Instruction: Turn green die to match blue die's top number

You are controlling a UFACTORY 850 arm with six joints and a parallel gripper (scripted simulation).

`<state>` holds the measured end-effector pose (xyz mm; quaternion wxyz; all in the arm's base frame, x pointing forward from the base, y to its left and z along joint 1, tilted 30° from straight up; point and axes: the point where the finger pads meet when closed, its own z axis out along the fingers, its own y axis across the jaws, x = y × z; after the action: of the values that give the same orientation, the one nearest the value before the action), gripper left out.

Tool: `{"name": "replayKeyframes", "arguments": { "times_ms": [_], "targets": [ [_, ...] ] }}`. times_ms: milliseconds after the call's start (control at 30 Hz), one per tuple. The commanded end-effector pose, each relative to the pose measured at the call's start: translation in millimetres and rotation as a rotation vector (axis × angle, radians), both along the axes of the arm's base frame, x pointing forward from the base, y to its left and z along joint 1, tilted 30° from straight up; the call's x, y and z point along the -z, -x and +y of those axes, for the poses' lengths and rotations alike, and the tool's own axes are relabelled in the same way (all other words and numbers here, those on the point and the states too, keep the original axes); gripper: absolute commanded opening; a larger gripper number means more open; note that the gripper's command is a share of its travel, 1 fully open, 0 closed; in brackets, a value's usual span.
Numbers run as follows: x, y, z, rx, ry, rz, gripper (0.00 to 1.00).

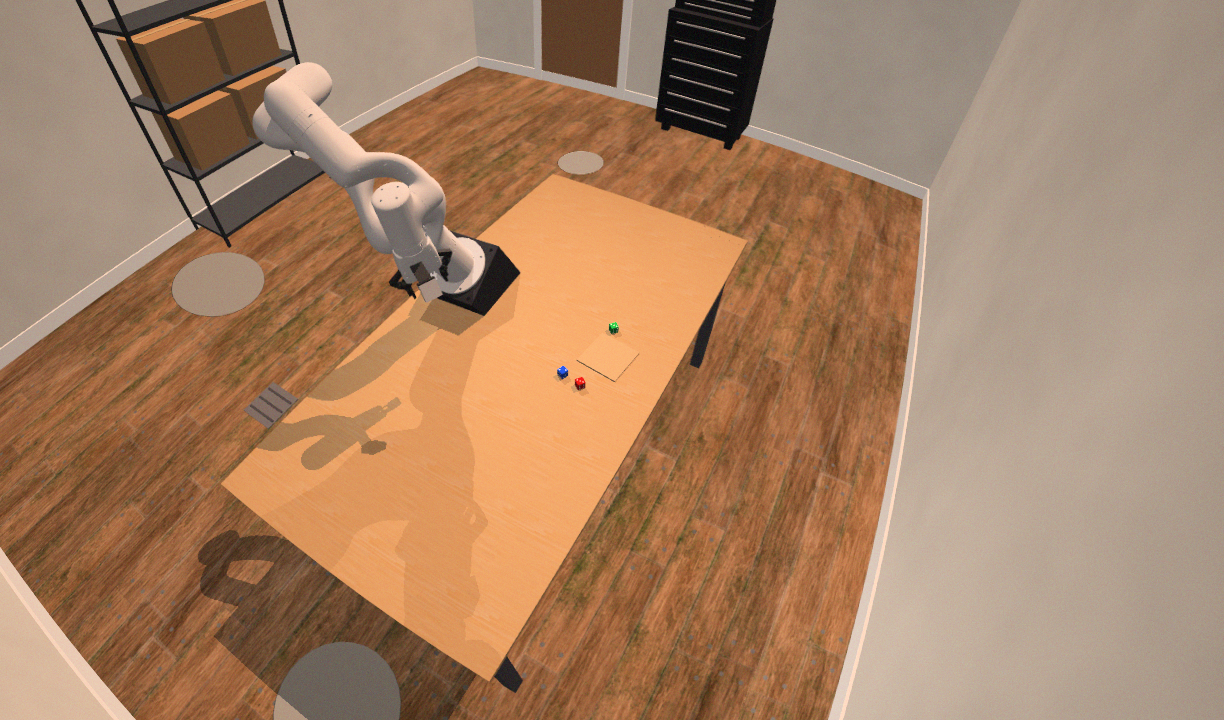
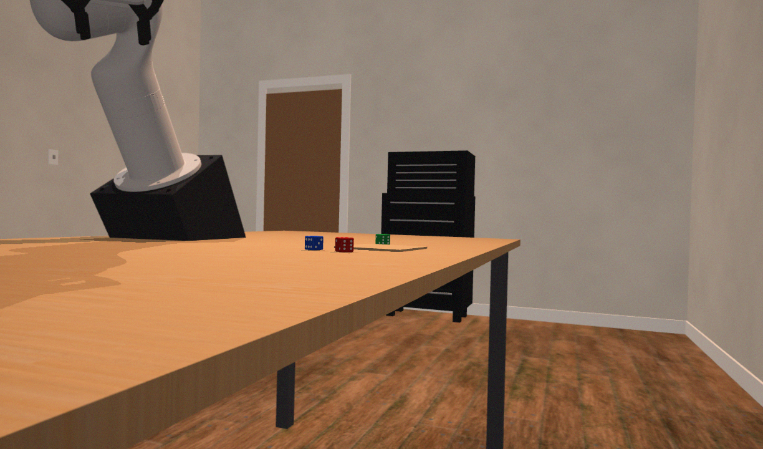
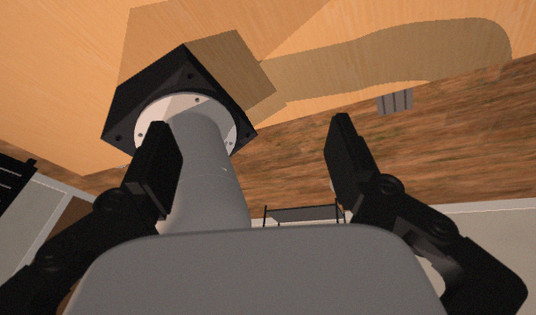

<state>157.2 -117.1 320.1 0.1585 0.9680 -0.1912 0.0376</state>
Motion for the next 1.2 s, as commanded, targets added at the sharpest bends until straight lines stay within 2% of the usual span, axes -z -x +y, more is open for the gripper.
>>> {"name": "replayKeyframes", "arguments": {
  "times_ms": [0, 633, 1033, 1100, 1167],
  "targets": [
    [-0.6, -0.4, -0.1, 0.000, 0.000, -0.001, 1.00],
    [-1.1, -2.0, -0.8, -0.014, 0.004, 0.005, 1.00],
    [-7.4, -54.1, -17.6, -0.400, 0.080, 0.183, 1.00],
    [-7.4, -54.1, -17.6, -0.400, 0.080, 0.183, 1.00],
    [-6.3, -70.6, -20.5, -0.510, 0.098, 0.234, 1.00]
  ]
}}
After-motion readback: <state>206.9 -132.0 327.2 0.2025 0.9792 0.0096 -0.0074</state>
